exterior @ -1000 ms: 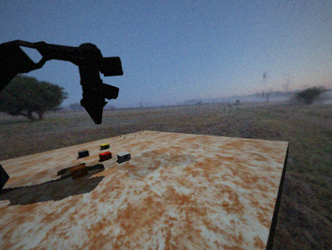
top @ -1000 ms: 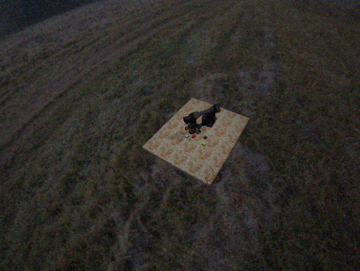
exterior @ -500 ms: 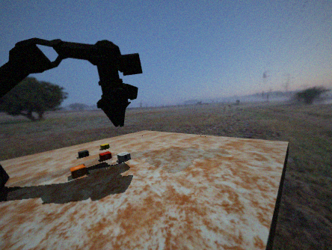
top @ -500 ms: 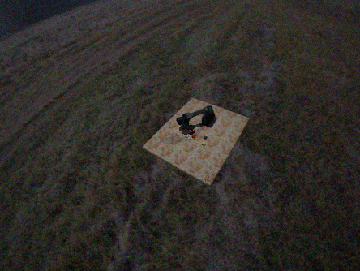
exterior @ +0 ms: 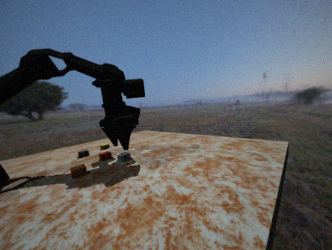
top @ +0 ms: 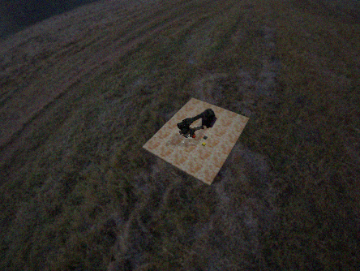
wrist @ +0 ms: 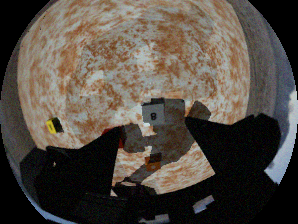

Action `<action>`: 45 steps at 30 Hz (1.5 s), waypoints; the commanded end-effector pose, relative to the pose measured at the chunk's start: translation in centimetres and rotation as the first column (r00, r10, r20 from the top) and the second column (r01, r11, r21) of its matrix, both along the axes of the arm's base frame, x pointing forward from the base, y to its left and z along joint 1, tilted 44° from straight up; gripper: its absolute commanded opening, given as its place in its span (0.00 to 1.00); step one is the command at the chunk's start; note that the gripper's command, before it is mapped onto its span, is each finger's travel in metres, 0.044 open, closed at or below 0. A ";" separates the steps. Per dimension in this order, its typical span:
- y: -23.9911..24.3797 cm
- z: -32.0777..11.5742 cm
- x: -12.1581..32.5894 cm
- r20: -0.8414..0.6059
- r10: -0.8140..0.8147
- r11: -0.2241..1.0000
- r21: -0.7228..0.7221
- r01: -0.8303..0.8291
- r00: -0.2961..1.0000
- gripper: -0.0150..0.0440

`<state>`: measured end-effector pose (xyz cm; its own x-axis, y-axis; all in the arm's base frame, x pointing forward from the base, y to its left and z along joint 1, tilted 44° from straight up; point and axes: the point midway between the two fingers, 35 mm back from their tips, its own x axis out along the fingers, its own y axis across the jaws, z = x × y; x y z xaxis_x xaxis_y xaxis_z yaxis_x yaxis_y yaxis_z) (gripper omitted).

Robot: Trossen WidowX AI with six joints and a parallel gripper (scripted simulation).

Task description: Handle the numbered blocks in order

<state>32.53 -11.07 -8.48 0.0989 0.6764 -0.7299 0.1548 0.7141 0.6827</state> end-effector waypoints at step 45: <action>2.3 -2.2 0.1 -0.007 -0.001 1.000 0.010 0.002 1.000 0.46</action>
